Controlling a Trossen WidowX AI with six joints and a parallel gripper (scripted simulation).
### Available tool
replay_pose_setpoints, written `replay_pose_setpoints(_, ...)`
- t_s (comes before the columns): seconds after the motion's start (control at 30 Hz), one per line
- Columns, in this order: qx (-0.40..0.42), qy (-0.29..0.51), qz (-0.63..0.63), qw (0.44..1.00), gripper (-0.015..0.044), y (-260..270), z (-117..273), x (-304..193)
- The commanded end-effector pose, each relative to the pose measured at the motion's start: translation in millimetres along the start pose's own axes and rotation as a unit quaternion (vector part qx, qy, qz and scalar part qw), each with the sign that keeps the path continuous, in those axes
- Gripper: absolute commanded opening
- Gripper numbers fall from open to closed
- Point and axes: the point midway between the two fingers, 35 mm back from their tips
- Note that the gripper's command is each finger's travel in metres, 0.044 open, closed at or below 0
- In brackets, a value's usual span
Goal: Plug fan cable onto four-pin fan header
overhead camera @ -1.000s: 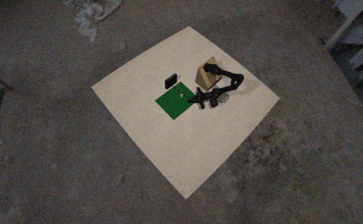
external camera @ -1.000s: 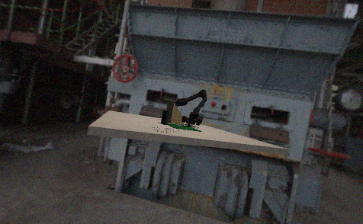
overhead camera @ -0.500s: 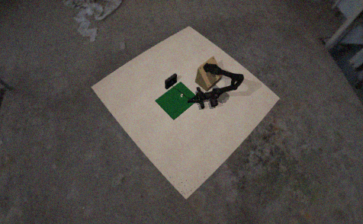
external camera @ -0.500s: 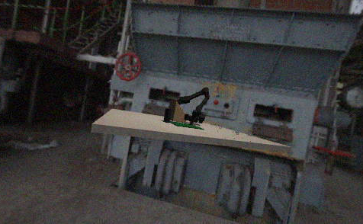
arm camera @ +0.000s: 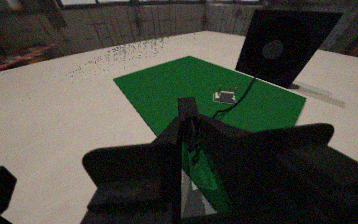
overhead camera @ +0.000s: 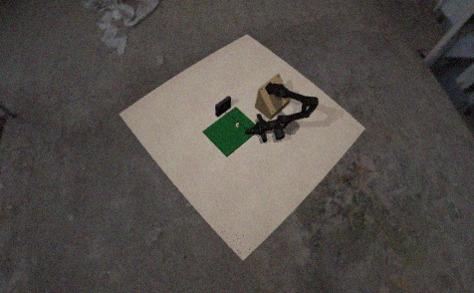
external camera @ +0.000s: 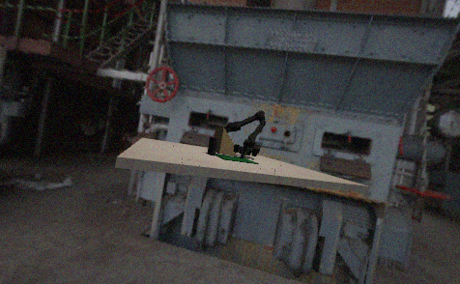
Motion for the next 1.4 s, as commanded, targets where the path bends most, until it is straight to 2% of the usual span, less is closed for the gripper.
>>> replay_pose_setpoints(0.0,0.0,0.0,0.001,1.0,0.0,-0.1,0.2,0.1)
replay_pose_setpoints(0.23,0.0,0.0,0.001,1.0,0.0,-0.1,0.2,0.1)
replay_pose_setpoints(0.4,0.0,0.0,0.0,1.0,0.0131,0.0,0.0,0.0)
replay_pose_setpoints(0.43,0.0,0.0,0.0,1.0,0.014,0.0,0.0,0.0)
replay_pose_setpoints(1.23,0.0,0.0,0.0,1.0,0.014,0.0,0.0,0.0)
replay_pose_setpoints(1.37,-0.015,0.012,0.013,1.0,0.0245,-2.2,-4.1,0.9)
Point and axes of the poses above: the point midway between the two fingers, 35 mm back from their tips, its own z axis back along the fingers, its own y axis across the jaws, x = y × z, and after that the axes turned 6 degrees about z, right-handed
